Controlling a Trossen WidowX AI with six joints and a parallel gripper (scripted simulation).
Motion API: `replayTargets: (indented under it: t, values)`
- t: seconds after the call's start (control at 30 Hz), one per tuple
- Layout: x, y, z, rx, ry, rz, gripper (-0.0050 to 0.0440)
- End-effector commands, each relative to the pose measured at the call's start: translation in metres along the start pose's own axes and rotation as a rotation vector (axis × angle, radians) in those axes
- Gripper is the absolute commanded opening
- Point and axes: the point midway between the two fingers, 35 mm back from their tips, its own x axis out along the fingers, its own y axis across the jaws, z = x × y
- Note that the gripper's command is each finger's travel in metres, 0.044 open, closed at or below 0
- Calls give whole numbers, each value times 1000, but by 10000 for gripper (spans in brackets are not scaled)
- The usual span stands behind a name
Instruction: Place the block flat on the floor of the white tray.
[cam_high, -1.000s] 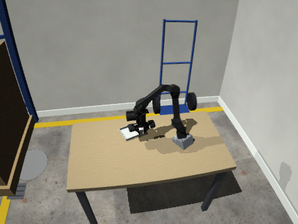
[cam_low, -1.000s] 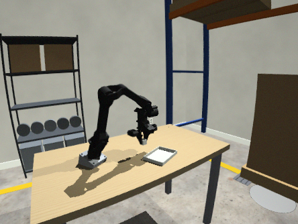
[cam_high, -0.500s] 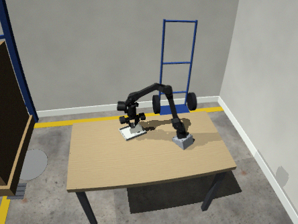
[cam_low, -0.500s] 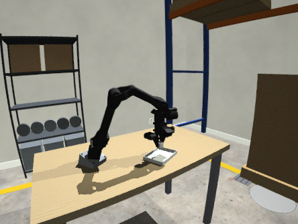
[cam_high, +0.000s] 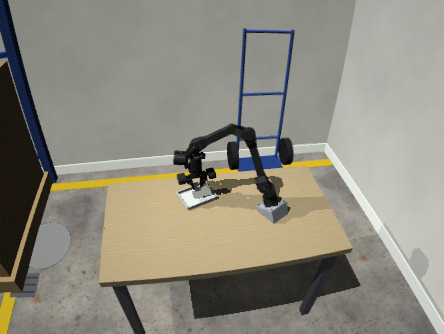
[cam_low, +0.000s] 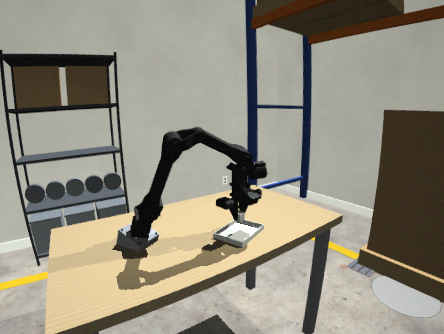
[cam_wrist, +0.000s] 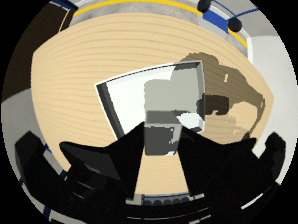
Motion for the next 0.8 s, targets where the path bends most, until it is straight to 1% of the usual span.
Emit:
replayTargets:
  t: [0.0,0.57,0.77]
  values:
    - [-6,2,2,3,-2,19,0]
    - [-6,2,2,3,-2,19,0]
    - [-1,2,2,3,-2,19,0]
